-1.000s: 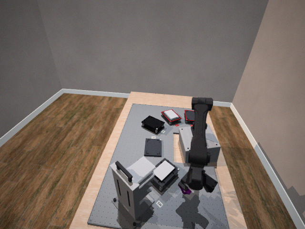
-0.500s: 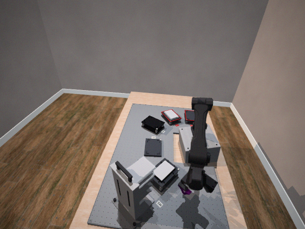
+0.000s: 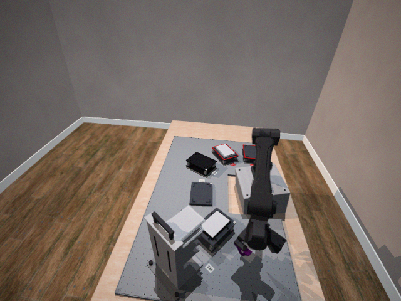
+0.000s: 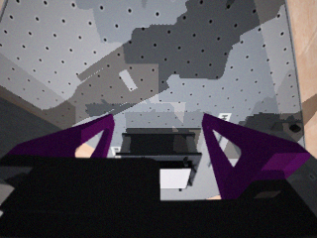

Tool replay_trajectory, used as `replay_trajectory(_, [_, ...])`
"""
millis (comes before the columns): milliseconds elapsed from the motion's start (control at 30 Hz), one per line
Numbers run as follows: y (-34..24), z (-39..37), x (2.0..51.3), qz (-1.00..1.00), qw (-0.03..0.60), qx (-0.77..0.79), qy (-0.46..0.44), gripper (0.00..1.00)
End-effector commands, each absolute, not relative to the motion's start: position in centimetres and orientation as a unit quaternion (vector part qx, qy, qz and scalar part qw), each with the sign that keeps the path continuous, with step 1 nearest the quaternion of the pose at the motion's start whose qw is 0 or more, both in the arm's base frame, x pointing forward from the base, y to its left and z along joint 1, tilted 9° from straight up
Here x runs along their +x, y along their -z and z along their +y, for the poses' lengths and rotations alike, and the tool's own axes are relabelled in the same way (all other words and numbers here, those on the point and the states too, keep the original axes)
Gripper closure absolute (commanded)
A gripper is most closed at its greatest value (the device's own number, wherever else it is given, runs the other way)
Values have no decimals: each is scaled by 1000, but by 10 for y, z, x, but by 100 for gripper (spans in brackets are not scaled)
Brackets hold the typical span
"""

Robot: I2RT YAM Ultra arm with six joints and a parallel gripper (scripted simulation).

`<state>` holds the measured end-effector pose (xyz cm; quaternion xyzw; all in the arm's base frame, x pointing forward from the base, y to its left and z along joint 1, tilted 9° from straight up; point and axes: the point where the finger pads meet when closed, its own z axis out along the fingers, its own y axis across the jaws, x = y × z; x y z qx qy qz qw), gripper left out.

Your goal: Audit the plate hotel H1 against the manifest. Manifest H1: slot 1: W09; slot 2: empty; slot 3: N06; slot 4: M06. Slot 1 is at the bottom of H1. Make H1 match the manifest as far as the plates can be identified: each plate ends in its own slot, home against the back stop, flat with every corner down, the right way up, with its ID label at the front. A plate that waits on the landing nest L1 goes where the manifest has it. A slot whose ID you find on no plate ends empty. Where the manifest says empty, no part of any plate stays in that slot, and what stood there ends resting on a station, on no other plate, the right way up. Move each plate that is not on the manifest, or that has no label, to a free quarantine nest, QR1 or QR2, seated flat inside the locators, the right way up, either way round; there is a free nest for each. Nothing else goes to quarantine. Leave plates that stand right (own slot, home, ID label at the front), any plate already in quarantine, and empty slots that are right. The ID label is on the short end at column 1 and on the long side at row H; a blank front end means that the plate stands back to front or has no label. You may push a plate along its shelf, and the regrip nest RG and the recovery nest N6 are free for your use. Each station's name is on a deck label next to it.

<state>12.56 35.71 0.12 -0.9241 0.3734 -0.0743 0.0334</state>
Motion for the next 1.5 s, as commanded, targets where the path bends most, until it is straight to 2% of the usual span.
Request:
replay_trajectory(0, [-5, 360, 125, 372, 40, -924, 71, 0])
replay_trajectory(1067, [-5, 360, 125, 372, 40, -924, 71, 0])
replay_trajectory(1467, [-24, 360, 122, 372, 40, -924, 71, 0])
